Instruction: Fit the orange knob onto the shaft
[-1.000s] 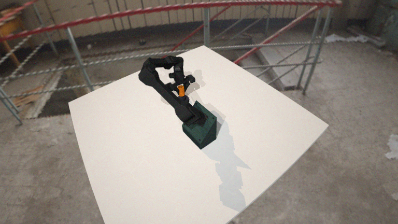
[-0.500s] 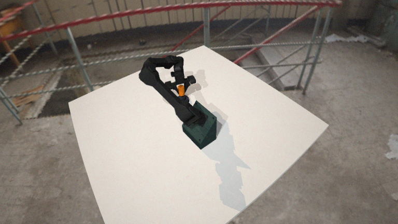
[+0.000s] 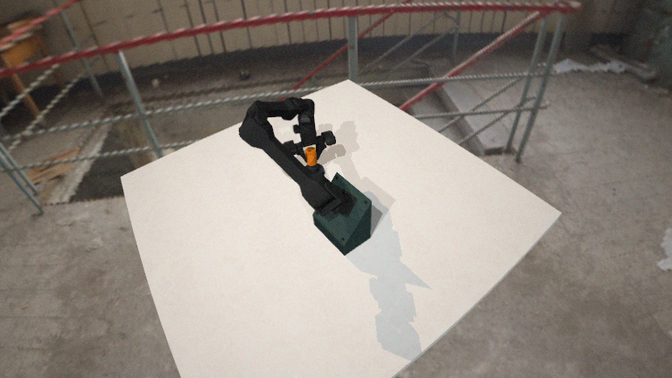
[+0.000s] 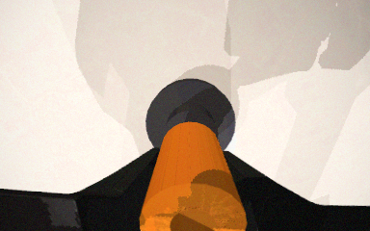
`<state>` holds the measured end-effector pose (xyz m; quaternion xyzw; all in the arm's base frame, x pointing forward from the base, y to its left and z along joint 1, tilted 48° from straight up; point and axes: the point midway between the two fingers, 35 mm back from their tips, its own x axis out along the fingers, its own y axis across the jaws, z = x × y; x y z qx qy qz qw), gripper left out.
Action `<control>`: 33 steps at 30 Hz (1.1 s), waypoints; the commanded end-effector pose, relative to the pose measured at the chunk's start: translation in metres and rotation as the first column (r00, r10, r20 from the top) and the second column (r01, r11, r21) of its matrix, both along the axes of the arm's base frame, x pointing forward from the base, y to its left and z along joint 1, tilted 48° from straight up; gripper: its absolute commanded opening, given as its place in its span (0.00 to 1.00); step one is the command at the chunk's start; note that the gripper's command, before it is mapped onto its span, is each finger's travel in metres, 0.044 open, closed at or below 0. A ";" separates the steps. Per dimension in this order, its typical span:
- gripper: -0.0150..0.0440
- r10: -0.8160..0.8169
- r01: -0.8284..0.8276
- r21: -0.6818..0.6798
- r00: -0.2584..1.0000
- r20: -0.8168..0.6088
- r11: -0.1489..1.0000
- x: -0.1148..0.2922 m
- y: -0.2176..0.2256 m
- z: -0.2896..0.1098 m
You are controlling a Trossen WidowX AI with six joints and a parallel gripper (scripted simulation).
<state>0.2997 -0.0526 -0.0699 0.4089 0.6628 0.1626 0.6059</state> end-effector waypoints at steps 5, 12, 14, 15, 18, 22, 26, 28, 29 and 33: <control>0.25 -0.002 0.002 0.000 1.000 0.000 1.000 0.001 0.000 -0.001; 0.25 -0.002 0.002 0.000 1.000 0.000 1.000 0.001 -0.001 0.000; 0.25 -0.002 0.002 0.000 1.000 0.000 1.000 0.001 -0.003 0.000; 0.25 -0.002 0.002 0.000 1.000 0.000 1.000 0.001 -0.004 0.001; 0.25 -0.008 0.008 0.000 1.000 -0.007 1.000 0.001 -0.005 0.001; 0.25 -0.085 0.086 0.004 0.992 -0.092 0.996 0.002 -0.005 0.001; 0.25 -0.141 0.143 0.003 0.978 -0.155 0.990 0.001 -0.004 0.000; 0.25 -0.141 0.143 0.003 0.978 -0.155 0.990 0.001 -0.003 -0.001; 0.25 -0.141 0.143 0.003 0.978 -0.155 0.990 0.001 -0.003 -0.001; 0.25 -0.141 0.143 0.003 0.978 -0.155 0.990 0.000 -0.001 -0.001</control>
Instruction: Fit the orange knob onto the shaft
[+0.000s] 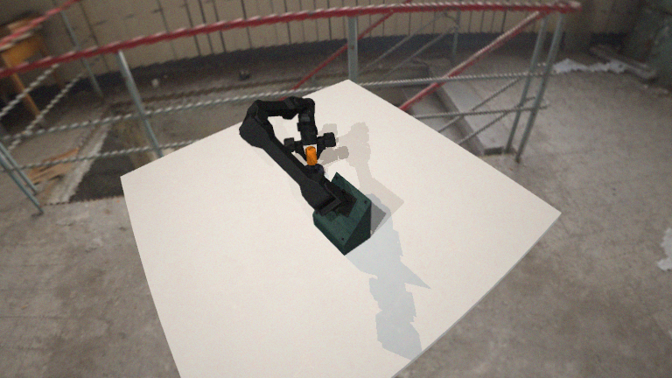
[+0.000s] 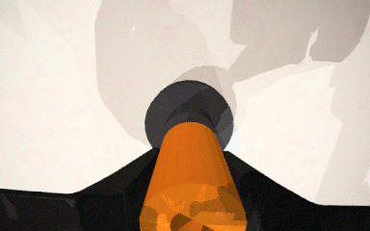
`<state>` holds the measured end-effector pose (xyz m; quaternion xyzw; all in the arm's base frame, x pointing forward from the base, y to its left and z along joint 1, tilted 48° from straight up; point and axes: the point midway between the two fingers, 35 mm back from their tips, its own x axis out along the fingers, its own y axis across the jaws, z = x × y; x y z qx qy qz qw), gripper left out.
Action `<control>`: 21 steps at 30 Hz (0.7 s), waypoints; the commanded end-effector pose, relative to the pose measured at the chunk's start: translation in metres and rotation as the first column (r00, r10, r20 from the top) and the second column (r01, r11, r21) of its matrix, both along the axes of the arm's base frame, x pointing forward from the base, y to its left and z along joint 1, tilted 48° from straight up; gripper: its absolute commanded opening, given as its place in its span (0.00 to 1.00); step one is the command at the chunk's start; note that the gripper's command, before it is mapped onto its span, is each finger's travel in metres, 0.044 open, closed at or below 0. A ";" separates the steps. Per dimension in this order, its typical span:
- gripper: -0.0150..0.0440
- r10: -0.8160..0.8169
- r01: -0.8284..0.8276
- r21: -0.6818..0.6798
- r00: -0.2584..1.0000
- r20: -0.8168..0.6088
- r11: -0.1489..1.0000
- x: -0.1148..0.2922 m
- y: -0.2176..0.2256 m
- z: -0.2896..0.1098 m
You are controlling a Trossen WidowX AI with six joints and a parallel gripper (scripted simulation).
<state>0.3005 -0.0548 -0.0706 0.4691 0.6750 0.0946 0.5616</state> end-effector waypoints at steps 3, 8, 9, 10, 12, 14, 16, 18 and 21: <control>0.25 -0.005 0.005 -0.001 1.000 -0.006 1.000 -0.001 0.001 0.001; 0.25 -0.005 0.005 -0.001 1.000 -0.006 1.000 0.000 0.000 0.002; 0.25 -0.005 0.005 -0.001 1.000 -0.006 1.000 0.000 0.000 0.002; 0.25 -0.005 0.005 -0.001 1.000 -0.006 1.000 0.000 0.000 0.002; 0.25 -0.005 0.005 -0.001 1.000 -0.006 1.000 0.000 0.000 0.002; 0.25 -0.005 0.005 -0.001 1.000 -0.006 1.000 0.000 -0.001 0.001; 0.25 -0.005 0.005 -0.001 1.000 -0.006 1.000 0.000 -0.001 0.001; 0.25 -0.005 0.005 -0.001 1.000 -0.006 1.000 0.000 -0.001 0.001; 0.25 -0.005 0.005 -0.001 1.000 -0.006 1.000 0.000 0.001 -0.001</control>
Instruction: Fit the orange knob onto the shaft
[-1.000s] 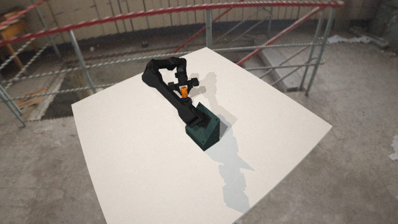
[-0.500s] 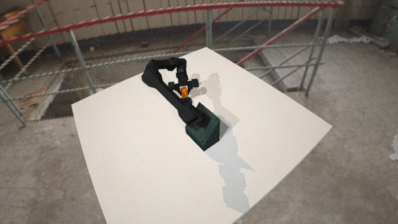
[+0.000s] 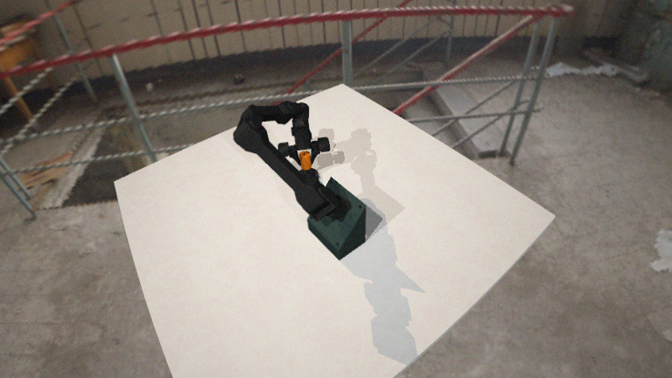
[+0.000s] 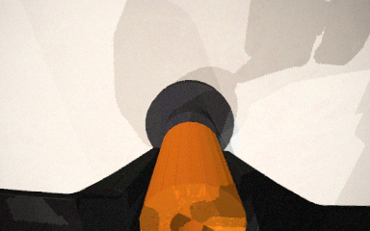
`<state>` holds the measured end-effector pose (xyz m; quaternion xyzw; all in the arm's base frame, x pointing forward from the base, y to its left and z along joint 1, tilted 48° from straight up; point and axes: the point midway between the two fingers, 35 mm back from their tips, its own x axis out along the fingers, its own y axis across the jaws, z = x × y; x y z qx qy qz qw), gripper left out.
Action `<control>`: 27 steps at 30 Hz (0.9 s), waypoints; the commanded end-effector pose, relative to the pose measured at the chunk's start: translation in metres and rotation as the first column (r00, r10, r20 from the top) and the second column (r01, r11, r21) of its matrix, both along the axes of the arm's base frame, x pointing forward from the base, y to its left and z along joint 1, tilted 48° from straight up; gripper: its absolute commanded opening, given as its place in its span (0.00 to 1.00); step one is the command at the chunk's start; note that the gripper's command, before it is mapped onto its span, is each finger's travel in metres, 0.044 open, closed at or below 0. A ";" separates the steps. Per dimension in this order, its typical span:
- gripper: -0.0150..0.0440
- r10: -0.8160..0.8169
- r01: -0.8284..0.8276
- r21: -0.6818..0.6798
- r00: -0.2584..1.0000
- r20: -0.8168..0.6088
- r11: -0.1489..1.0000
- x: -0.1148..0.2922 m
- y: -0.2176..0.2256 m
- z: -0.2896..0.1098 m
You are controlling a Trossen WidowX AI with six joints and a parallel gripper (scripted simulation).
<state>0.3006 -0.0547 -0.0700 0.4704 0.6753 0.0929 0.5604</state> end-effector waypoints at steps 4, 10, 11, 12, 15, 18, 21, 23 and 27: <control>0.25 -0.002 0.002 -0.001 1.000 -0.003 1.000 -0.001 0.001 -0.001; 0.25 -0.002 0.002 -0.001 1.000 -0.003 1.000 -0.001 0.002 -0.001; 0.25 -0.002 0.002 -0.001 1.000 -0.003 1.000 -0.001 0.002 -0.001; 0.25 -0.002 0.002 -0.001 1.000 -0.003 1.000 -0.001 0.002 -0.001; 0.25 0.012 -0.012 -0.002 1.000 0.012 1.000 -0.001 0.003 -0.002; 0.25 0.029 -0.029 -0.004 0.999 0.031 1.000 -0.001 0.003 -0.002; 0.25 0.025 -0.025 -0.004 0.999 0.027 1.000 -0.001 0.003 -0.002; 0.25 0.012 -0.012 -0.002 1.000 0.012 1.000 -0.001 0.003 -0.002; 0.25 0.012 -0.012 -0.002 1.000 0.012 1.000 -0.001 0.003 -0.002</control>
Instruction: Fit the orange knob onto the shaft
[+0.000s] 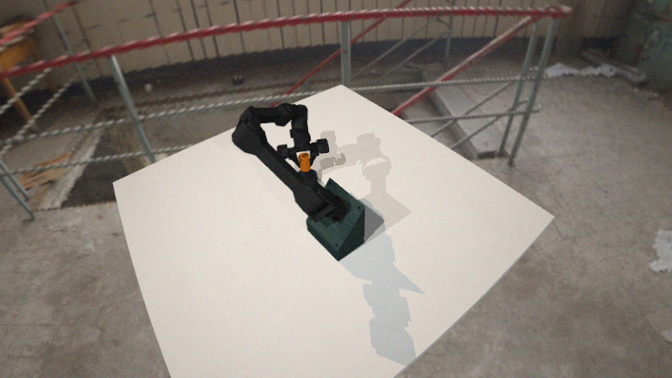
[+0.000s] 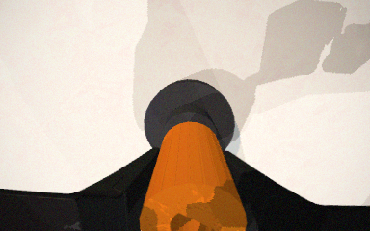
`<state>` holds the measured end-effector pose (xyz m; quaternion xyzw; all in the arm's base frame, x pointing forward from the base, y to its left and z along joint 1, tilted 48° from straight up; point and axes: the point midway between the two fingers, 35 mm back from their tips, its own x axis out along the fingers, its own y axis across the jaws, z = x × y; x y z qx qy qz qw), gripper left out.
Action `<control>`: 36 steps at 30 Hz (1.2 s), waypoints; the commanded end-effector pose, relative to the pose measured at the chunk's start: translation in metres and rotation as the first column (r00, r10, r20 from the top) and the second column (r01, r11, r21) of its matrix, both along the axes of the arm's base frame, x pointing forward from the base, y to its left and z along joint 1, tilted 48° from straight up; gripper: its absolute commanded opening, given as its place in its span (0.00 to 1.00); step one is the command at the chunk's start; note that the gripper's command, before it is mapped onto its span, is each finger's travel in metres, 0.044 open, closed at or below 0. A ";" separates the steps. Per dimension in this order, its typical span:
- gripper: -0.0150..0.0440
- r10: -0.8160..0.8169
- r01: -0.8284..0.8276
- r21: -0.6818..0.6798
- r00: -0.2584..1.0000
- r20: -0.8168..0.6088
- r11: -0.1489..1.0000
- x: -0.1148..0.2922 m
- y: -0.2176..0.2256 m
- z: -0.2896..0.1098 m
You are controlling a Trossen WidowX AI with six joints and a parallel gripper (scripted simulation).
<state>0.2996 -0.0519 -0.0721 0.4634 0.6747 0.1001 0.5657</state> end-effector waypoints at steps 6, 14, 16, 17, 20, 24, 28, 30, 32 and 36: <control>0.25 -0.051 0.051 0.004 0.997 -0.055 0.999 0.000 0.000 0.000; 0.25 -0.005 0.005 0.001 1.000 -0.005 1.000 0.000 0.001 0.000; 0.25 0.002 -0.002 0.000 1.000 0.003 1.000 0.000 0.001 0.000; 0.25 -0.001 0.001 0.000 1.000 0.000 1.000 0.000 0.001 0.000; 0.25 -0.015 0.015 0.002 1.000 -0.016 1.000 0.000 0.001 0.000; 0.25 -0.012 0.012 0.002 1.000 -0.013 1.000 0.001 0.002 0.000; 0.25 0.014 -0.014 -0.001 1.000 0.017 1.000 0.001 0.002 0.000; 0.25 0.017 -0.017 -0.001 1.000 0.019 1.000 0.001 0.002 0.000; 0.25 0.017 -0.017 -0.001 1.000 0.019 1.000 0.001 0.002 0.000; 0.25 0.000 0.000 0.000 1.000 0.001 1.000 0.001 0.002 0.000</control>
